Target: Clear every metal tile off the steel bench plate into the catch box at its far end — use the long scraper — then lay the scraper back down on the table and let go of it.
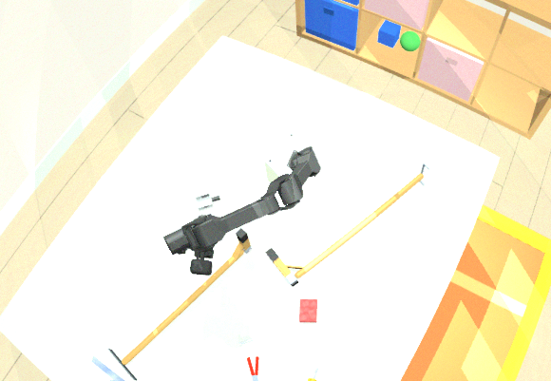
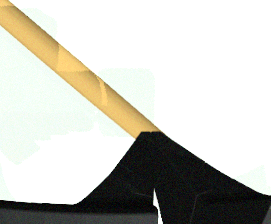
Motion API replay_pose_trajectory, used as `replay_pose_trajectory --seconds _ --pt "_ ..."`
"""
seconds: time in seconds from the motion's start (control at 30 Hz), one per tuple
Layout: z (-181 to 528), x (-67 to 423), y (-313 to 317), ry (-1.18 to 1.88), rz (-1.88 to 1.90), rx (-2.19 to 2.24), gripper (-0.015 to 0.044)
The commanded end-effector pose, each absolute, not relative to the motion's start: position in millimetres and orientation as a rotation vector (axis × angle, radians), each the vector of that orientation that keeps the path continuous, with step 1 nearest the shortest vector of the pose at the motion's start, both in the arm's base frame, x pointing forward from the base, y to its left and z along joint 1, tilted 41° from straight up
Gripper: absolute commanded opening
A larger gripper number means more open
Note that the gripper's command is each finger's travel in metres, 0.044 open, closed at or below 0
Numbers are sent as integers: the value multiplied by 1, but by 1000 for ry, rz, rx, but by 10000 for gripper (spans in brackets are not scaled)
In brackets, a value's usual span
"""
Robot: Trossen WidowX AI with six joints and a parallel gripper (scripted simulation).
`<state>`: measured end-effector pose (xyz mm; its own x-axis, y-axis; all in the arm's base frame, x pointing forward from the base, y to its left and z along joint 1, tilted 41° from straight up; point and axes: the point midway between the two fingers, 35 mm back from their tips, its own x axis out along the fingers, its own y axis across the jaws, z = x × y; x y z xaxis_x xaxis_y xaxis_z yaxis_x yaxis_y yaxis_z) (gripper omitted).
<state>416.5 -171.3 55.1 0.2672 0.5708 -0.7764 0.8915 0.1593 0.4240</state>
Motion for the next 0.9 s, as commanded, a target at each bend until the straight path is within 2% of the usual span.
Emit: replay_pose_trajectory --seconds 0.0,0.87 --pt "46 432 -174 1384 -292 1420 0" --pt "-34 500 -166 1214 196 809 0"
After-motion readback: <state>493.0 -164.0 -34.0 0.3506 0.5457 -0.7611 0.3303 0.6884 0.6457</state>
